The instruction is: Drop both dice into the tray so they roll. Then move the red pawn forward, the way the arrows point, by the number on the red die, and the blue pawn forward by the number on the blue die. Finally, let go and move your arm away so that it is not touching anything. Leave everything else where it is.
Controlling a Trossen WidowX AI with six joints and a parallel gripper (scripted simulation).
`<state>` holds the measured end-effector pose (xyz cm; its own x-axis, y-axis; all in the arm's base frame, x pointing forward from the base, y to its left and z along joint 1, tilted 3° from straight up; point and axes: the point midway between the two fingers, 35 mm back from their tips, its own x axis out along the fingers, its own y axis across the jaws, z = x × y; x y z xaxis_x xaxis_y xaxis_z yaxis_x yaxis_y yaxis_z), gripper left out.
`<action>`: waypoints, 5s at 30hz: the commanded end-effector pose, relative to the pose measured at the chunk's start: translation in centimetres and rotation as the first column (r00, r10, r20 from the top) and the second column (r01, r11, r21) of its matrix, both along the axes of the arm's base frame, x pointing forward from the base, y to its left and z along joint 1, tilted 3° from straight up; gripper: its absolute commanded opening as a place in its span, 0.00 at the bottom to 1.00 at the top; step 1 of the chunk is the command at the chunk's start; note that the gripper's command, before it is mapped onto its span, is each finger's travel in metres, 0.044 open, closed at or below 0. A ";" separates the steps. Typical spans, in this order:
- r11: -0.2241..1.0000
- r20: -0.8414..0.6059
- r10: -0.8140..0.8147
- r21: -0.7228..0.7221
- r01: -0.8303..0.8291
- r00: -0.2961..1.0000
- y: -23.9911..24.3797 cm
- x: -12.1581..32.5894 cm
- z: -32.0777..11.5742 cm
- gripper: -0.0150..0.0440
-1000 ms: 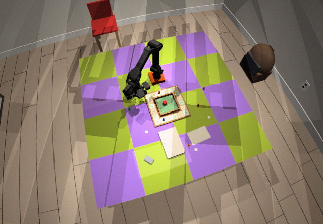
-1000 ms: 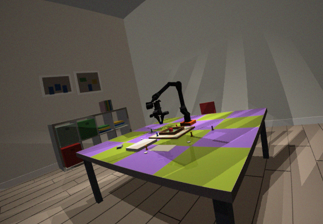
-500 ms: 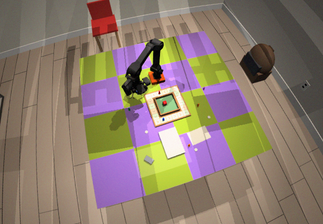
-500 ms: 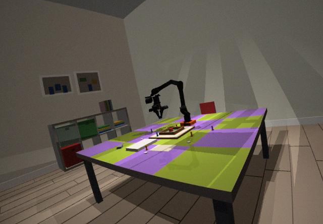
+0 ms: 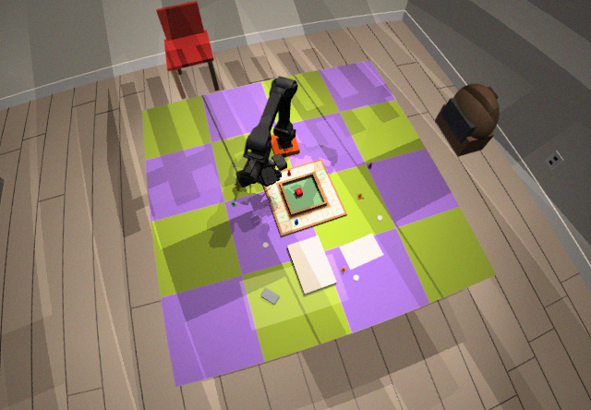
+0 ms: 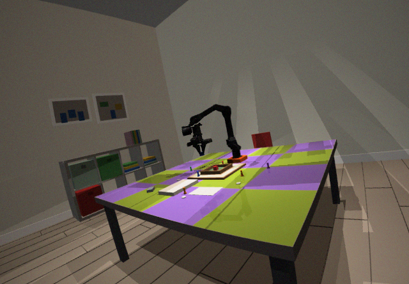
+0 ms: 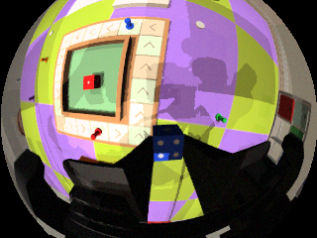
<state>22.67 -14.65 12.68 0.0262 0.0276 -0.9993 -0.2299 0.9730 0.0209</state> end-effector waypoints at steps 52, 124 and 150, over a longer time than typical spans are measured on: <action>0.980 0.309 -0.196 0.092 0.176 0.931 18.9 8.4 -2.9 0.25; 0.971 0.700 -0.234 0.198 0.132 0.674 18.7 5.4 3.1 1.00; 0.999 0.056 0.052 0.001 -0.052 0.997 14.9 1.4 -1.3 0.73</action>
<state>27.47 2.18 11.93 0.1001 0.0389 -0.9942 -0.1682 0.9855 0.0216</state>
